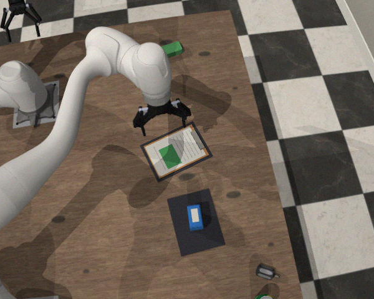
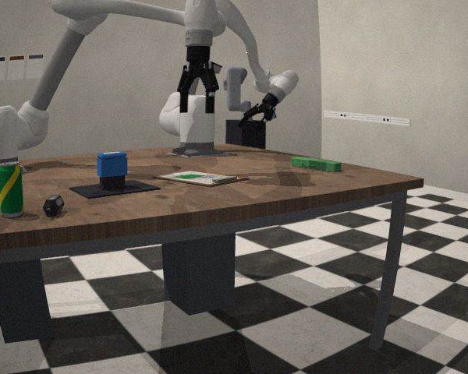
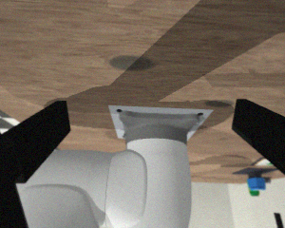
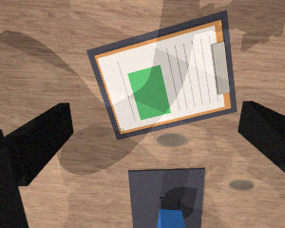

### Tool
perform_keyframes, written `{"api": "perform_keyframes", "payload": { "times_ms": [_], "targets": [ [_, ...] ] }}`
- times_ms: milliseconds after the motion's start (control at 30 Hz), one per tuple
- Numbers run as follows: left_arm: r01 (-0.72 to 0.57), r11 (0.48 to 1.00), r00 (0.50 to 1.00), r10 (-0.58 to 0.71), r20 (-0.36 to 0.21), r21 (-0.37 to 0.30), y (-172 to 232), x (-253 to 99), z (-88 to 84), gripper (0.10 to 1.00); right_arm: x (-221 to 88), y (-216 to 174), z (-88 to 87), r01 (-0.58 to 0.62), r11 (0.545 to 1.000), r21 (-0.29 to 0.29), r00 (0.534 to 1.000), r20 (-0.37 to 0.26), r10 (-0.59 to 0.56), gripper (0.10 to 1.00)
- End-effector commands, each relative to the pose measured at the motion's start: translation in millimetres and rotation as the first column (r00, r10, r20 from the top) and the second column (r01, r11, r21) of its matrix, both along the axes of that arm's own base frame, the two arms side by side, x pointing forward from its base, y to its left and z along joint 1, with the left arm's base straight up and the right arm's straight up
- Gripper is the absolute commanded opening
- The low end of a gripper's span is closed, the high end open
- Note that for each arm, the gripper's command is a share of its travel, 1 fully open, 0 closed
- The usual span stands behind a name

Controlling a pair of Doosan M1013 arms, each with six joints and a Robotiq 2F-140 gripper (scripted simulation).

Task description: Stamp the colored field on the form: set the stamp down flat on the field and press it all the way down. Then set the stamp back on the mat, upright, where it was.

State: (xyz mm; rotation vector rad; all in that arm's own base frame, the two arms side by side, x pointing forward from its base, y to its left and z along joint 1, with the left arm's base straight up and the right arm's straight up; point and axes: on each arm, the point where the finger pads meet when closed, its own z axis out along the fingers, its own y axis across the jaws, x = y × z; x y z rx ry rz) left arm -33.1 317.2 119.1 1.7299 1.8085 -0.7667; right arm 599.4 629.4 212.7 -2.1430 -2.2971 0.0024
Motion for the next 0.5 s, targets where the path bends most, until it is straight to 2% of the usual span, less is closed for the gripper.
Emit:
{"api": "perform_keyframes", "payload": {
  "times_ms": [0,467],
  "targets": [
    [-0.003,1.000,1.000,0.003,0.009,0.002,3.8,1.8,1.8,1.000,0.7,-0.1,5.1,0.029,1.000,0.003,1.000,0.003,-0.029,1.000],
    [-0.003,1.000,1.000,0.003,0.009,0.002,3.8,1.8,1.8,1.000,0.6,-0.2,8.3,0.086,0.996,0.003,0.996,0.003,-0.086,1.000]
  ]
}}
